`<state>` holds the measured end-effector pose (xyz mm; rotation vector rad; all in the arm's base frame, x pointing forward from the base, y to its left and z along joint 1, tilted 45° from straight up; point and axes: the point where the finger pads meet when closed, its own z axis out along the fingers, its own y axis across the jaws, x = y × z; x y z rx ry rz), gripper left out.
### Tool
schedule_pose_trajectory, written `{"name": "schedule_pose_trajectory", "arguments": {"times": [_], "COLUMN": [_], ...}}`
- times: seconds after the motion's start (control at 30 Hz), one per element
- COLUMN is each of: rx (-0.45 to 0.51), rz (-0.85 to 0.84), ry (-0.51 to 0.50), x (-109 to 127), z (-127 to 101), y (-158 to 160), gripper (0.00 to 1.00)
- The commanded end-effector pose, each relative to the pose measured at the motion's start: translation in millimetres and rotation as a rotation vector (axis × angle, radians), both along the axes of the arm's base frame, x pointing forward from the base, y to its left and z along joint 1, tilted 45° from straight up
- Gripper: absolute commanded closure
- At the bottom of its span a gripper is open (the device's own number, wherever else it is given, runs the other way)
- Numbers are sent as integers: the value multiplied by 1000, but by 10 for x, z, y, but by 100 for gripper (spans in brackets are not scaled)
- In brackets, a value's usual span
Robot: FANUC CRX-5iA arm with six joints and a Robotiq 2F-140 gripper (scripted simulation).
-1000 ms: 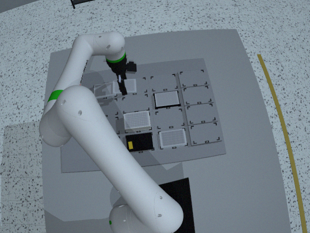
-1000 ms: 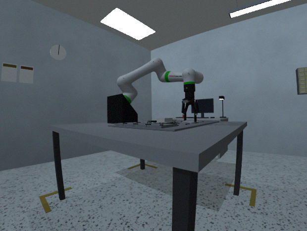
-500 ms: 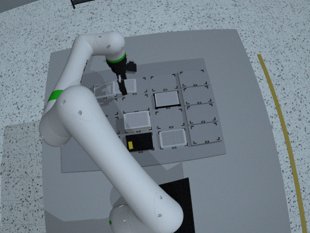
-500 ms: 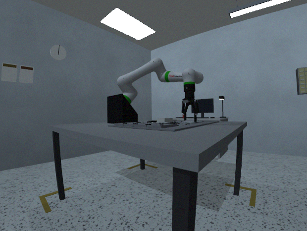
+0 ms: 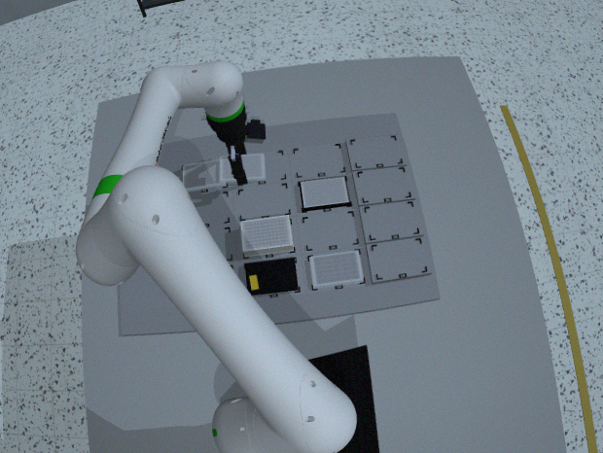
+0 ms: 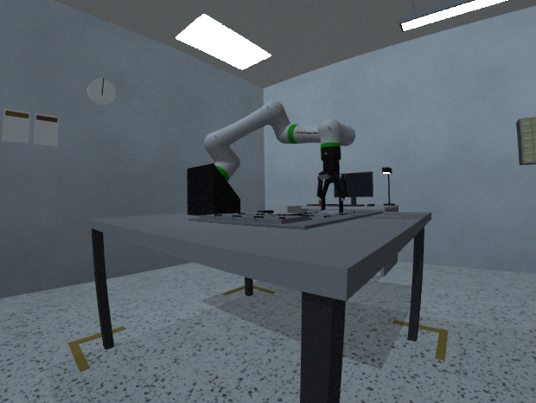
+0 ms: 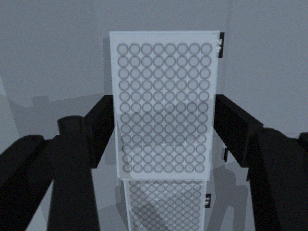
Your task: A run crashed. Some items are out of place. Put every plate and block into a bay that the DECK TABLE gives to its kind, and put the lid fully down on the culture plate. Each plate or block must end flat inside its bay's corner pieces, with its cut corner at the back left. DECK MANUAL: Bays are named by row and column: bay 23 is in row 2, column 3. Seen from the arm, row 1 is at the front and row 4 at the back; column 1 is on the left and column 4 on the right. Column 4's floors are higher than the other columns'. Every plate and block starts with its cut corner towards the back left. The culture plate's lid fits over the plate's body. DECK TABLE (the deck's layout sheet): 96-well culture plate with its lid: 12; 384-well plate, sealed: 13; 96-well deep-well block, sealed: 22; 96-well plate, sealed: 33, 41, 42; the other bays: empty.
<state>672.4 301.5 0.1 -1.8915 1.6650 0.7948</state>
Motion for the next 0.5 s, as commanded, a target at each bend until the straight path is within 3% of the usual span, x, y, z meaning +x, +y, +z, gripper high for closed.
{"name": "schedule_pose_trajectory", "arguments": {"times": [0.0, 0.3, 0.33, 0.47], "rx": [0, 0, 0, 0], "rz": [-1, -1, -1, -1], "ry": [-2, -2, -2, -2], "x": [9, 9, 9, 9], "z": [10, 10, 10, 10], "y": [-10, -10, -10, -10], "gripper": [42, 43, 90, 90]}}
